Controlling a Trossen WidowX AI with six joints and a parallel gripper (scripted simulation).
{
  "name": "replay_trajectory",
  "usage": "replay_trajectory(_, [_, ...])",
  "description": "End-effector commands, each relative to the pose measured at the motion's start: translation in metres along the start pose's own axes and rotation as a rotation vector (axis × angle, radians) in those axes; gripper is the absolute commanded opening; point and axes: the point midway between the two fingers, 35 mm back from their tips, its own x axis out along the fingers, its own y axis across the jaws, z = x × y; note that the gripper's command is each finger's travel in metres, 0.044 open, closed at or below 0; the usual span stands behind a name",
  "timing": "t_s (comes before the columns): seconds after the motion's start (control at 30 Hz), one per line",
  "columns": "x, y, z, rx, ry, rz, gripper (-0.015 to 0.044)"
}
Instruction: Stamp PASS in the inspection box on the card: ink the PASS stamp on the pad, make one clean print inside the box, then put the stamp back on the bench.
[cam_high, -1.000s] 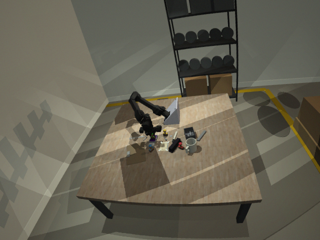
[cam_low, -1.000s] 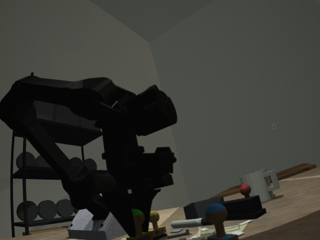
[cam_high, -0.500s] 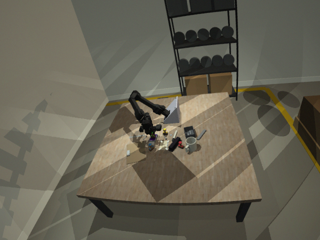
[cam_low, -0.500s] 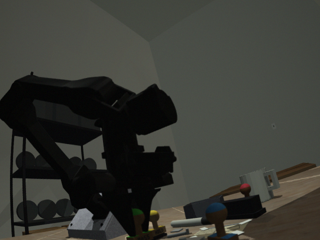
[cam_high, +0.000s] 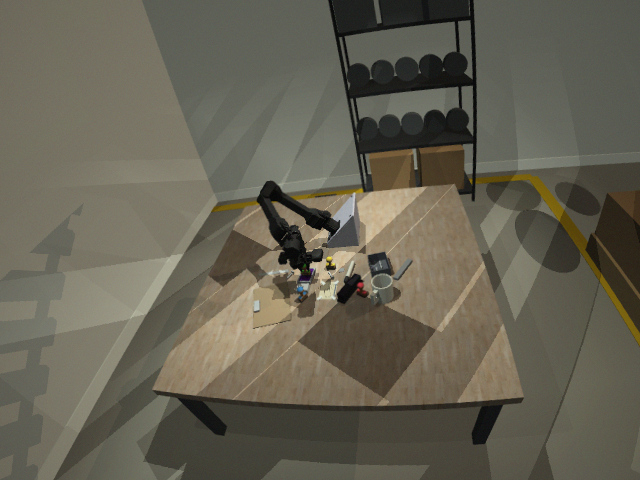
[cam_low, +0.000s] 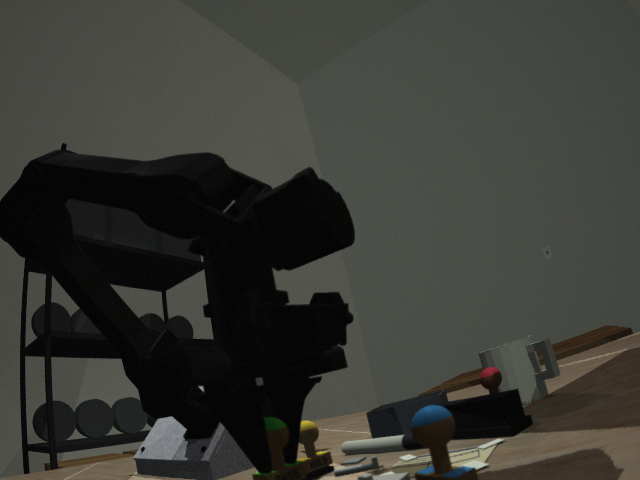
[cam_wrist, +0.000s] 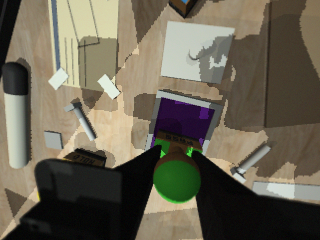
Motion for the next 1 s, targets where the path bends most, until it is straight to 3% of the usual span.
replay_trajectory(0.0, [0.000, -0.001, 0.000, 0.005, -0.001, -0.002, 0.0000])
replay_trajectory(0.97, [-0.021, 0.000, 0.001, 0.005, -0.001, 0.001, 0.0000])
